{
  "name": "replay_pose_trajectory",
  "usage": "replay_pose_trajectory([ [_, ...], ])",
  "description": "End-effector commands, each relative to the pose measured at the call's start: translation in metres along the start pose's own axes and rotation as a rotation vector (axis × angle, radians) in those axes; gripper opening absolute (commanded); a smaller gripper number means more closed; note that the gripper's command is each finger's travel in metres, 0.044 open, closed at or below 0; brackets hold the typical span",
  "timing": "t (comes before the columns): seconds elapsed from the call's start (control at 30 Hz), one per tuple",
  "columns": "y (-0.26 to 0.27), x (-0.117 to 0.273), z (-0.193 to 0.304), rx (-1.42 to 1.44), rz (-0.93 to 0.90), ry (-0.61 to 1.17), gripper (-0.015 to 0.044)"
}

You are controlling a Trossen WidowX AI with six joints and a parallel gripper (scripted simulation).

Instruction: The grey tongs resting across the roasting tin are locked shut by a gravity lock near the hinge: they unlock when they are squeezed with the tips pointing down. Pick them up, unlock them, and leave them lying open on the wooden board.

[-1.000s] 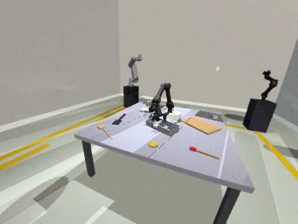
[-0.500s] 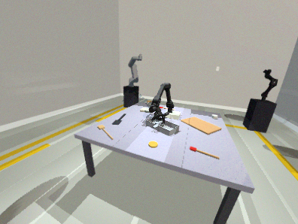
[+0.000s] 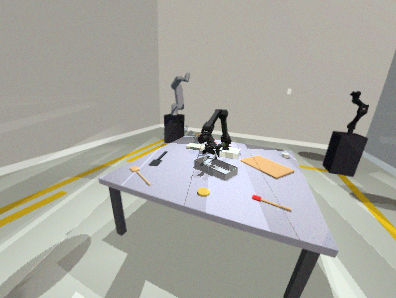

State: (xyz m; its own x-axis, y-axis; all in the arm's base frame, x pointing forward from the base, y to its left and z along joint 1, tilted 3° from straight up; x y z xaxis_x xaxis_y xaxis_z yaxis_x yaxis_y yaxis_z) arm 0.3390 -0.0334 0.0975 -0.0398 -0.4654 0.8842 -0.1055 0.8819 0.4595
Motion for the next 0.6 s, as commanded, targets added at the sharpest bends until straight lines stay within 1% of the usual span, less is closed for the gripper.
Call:
replay_pose_trajectory([
  [0.0,0.0124,0.0226,-0.0038,0.008,0.003,-0.024,-0.0150],
  [0.33,0.0130,0.0220,-0.0040,0.007,0.015,-0.017,-0.0150],
  [0.57,0.0195,0.0162,-0.0066,0.002,0.171,0.048,-0.0150],
])
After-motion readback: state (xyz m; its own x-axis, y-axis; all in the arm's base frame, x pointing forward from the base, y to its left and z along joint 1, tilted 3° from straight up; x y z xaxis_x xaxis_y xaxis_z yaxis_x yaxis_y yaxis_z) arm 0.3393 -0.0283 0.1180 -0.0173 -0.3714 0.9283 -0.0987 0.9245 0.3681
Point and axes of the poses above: the point midway between the two fingers, 35 mm back from their tips, its own x axis back along the fingers, its own y axis across the jaws, z = x × y, the point moved 5 cm from there along x, back along the fingers, and after that the axes turned 15 degrees about x, right-handed, at the moved point
